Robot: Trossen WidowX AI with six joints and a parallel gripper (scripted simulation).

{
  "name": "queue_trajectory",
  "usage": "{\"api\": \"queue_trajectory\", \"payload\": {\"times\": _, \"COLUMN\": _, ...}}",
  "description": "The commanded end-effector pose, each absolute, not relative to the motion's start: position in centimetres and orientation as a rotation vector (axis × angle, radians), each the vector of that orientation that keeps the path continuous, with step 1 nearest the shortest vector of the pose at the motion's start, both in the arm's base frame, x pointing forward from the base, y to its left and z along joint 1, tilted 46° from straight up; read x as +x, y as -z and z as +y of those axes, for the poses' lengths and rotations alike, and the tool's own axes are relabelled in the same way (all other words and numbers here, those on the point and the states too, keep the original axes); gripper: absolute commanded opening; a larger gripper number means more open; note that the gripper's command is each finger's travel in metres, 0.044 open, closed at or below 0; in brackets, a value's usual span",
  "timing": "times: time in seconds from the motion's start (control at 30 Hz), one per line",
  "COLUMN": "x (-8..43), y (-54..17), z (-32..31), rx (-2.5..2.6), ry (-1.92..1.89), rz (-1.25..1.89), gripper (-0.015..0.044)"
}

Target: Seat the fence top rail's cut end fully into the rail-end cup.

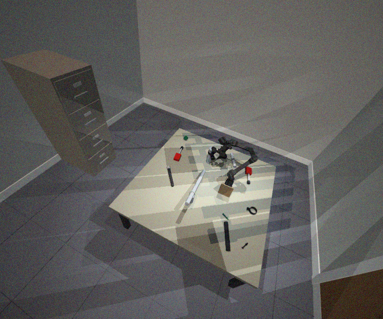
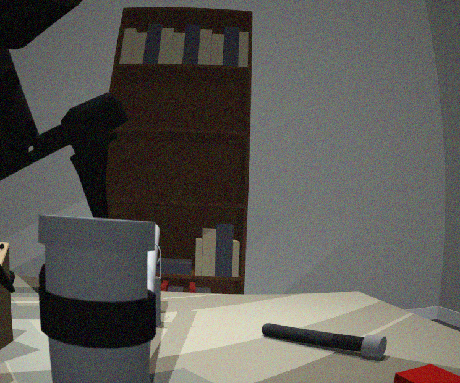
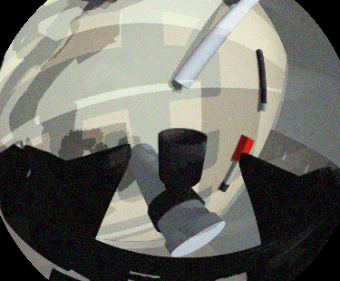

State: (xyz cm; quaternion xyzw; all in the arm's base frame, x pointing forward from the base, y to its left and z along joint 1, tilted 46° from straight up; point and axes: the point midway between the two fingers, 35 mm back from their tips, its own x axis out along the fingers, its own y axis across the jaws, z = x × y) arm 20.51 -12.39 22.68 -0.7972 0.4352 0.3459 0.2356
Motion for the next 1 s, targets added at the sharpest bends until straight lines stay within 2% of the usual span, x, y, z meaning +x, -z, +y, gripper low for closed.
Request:
{"api": "queue_trajectory", "payload": {"times": 0.0, "x": 20.8, "y": -22.0, "z": -12.7, "rx": -2.186, "ry": -0.962, "rz": 1.191, "gripper": 0.044}}
{"api": "queue_trajectory", "payload": {"times": 0.93, "x": 22.2, "y": -18.7, "z": -15.0, "rx": -2.19, "ry": -0.958, "rz": 1.192, "gripper": 0.044}}
{"api": "queue_trajectory", "payload": {"times": 0.97, "x": 22.2, "y": -18.7, "z": -15.0, "rx": -2.19, "ry": -0.958, "rz": 1.192, "gripper": 0.0414}}
